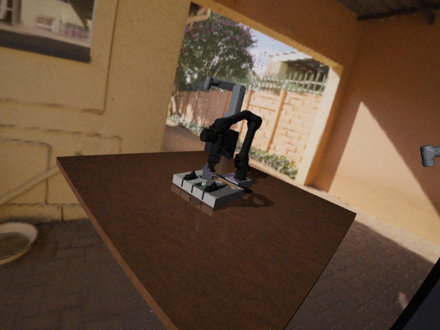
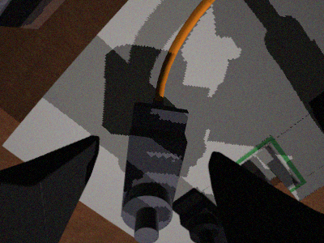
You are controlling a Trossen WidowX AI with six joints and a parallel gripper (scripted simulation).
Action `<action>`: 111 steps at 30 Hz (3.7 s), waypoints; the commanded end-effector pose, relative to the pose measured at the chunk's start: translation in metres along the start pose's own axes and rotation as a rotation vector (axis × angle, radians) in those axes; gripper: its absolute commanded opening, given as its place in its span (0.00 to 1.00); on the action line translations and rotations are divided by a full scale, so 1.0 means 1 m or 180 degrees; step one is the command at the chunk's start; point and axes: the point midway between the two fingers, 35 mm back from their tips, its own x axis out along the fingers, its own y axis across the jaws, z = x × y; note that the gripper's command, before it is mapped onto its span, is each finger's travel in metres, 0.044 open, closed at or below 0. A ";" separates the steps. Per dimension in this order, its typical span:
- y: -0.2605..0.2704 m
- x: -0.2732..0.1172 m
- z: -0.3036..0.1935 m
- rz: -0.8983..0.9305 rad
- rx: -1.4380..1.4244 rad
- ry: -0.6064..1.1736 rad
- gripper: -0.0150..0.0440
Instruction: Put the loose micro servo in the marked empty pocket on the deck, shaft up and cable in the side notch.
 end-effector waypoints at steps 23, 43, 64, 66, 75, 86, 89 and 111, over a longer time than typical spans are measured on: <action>0.005 -0.029 0.005 0.0019 -0.0011 -0.0003 0.25; 0.001 -0.029 0.002 0.0018 -0.0011 -0.0002 0.25; -0.039 -0.029 0.017 0.0005 -0.0010 -0.0008 0.25; -0.040 -0.029 0.019 0.0005 -0.0010 -0.0009 0.25; -0.040 -0.029 0.019 0.0006 0.0693 -0.0008 0.25; -0.040 -0.029 0.019 0.0007 0.1900 -0.0007 0.25; -0.040 -0.029 0.019 0.0007 0.2229 -0.0007 0.25; -0.040 -0.029 0.019 0.0009 0.4643 -0.0003 0.25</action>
